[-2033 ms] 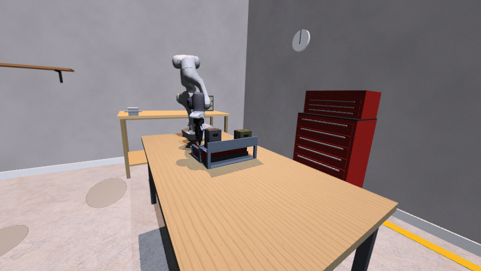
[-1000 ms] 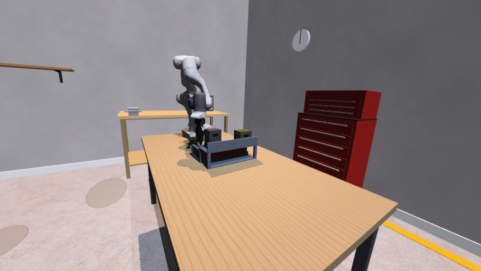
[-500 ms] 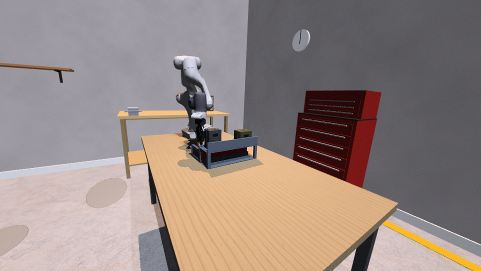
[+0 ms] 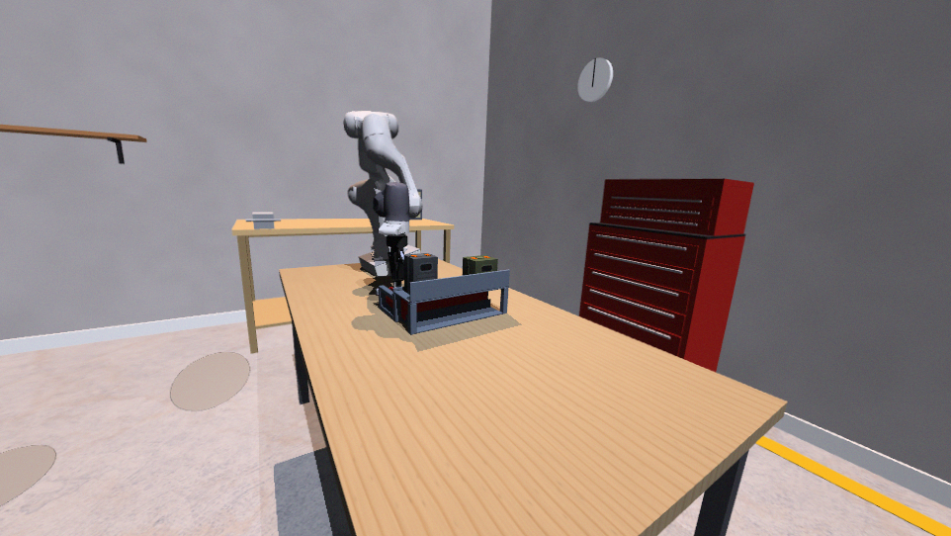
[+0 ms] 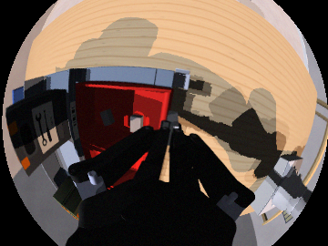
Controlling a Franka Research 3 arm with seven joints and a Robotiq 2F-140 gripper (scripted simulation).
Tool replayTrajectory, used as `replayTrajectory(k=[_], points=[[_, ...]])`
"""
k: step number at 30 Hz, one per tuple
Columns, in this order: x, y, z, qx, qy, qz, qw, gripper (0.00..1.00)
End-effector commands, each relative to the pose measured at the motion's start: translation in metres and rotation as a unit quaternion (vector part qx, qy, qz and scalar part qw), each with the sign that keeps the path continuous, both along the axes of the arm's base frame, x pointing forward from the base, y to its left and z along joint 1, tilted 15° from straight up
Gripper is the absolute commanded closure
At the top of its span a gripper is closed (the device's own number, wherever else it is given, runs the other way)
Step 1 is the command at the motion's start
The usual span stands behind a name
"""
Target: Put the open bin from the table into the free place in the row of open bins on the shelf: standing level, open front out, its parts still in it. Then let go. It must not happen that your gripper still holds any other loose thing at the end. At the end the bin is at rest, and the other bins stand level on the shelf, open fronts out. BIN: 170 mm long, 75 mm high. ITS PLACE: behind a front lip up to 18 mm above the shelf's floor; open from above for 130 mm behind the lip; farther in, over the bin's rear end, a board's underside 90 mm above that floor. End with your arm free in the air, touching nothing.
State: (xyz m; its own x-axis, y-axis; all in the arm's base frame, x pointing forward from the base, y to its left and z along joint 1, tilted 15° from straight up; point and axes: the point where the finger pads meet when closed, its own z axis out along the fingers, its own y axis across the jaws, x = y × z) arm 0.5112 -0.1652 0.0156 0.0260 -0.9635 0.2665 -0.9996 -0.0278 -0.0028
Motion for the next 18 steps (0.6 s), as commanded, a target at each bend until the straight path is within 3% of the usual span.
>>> replayTrajectory(k=[1,18], points=[[0.0023,0.0001,0.0002,0.0,0.001,0.002,1.0,1.0],[0.0082,0.0003,0.0002,0.0,0.001,0.002,1.0,1.0]])
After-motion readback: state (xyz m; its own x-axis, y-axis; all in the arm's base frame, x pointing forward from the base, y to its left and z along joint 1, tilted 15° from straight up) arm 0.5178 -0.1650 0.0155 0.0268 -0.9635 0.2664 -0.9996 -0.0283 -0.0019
